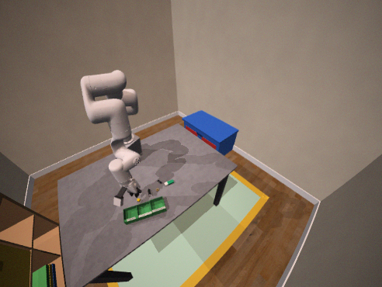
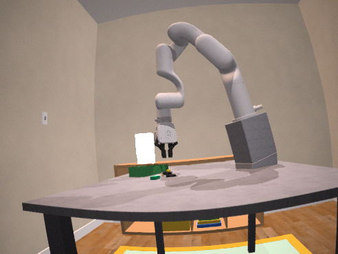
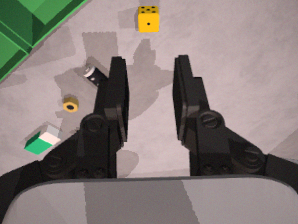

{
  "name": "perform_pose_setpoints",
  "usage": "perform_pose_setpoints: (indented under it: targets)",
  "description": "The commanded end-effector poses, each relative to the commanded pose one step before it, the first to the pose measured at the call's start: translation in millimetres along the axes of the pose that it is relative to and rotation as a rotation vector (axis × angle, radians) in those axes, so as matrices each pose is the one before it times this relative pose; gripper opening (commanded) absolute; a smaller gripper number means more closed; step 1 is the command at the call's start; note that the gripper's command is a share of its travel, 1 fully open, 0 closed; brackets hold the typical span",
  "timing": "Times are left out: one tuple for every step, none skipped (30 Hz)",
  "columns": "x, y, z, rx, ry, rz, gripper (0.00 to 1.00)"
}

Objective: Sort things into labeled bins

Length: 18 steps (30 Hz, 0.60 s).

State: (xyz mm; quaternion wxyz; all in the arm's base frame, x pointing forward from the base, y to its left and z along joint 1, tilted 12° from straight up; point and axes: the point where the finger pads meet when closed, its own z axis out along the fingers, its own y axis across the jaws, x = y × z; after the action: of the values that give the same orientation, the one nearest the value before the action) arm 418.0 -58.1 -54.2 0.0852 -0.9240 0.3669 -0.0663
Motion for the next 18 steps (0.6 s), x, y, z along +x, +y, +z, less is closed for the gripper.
perform_pose_setpoints:
  targets:
    - [1.28,-0.56,-0.85,0.00129,0.00291,0.00021,0.30]
    - [0.00,0.00,0.00,0.00000,0.00000,0.00000,0.30]
    - [0.00,0.00,0.00,0.00000,0.00000,0.00000,0.30]
    - [0.00,0.00,0.00,0.00000,0.00000,0.00000,0.30]
    - [0.00,0.00,0.00,0.00000,0.00000,0.00000,0.30]
    - [0.00,0.00,0.00,0.00000,0.00000,0.00000,0.30]
    - [0.00,0.00,0.00,0.00000,0.00000,0.00000,0.30]
    - [0.00,0.00,0.00,0.00000,0.00000,0.00000,0.30]
    - [0.00,0.00,0.00,0.00000,0.00000,0.00000,0.30]
    - [0.00,0.00,0.00,0.00000,0.00000,0.00000,0.30]
    - [0.08,-0.04,3.98,-0.00003,-0.00003,-0.00001,0.30]
    - [0.01,-0.02,3.98,-0.00004,-0.00002,-0.00001,0.30]
    - [-0.04,0.05,4.03,0.00000,0.00001,-0.00001,0.30]
    - [-0.04,0.03,4.00,-0.00003,-0.00001,-0.00001,0.30]
    - [0.00,0.00,0.00,0.00000,0.00000,0.00000,0.30]
    - [0.00,0.00,0.00,0.00000,0.00000,0.00000,0.30]
    - [-0.02,0.03,4.00,-0.00002,-0.00001,-0.00001,0.30]
    - [0.05,-0.01,4.00,-0.00002,-0.00001,-0.00001,0.30]
